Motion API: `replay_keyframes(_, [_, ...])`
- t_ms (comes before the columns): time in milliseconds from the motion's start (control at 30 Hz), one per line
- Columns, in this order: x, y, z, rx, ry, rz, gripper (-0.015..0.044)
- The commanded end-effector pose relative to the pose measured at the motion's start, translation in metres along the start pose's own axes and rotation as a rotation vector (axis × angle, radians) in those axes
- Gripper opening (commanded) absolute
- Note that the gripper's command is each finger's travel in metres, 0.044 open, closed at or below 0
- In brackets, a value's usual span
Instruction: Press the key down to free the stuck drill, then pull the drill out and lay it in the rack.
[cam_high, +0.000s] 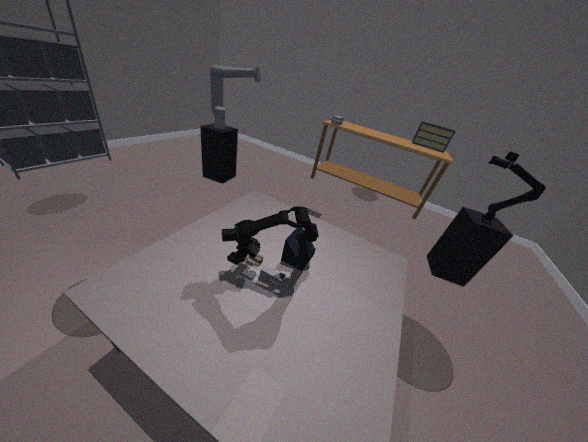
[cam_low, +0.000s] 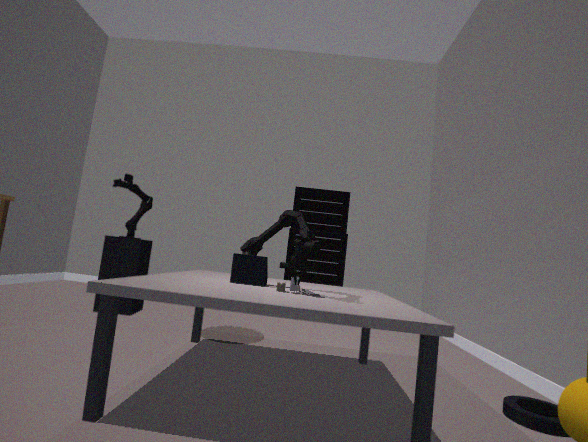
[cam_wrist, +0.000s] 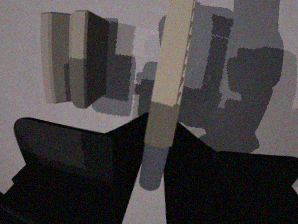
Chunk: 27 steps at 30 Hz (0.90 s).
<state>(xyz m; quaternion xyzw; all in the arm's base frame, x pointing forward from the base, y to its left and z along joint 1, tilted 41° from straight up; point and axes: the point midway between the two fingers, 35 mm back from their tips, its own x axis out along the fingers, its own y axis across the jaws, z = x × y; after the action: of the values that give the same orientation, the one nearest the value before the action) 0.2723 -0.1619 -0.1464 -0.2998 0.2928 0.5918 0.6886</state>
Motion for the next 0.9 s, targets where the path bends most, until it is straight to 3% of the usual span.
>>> replay_keyframes(0, [-0.0034,-0.0001,-0.0001,-0.004,0.004,-0.001,0.0000])
replay_keyframes(867, [-0.0121,0.0010,0.0019,-0.004,0.005,-0.001,0.0000])
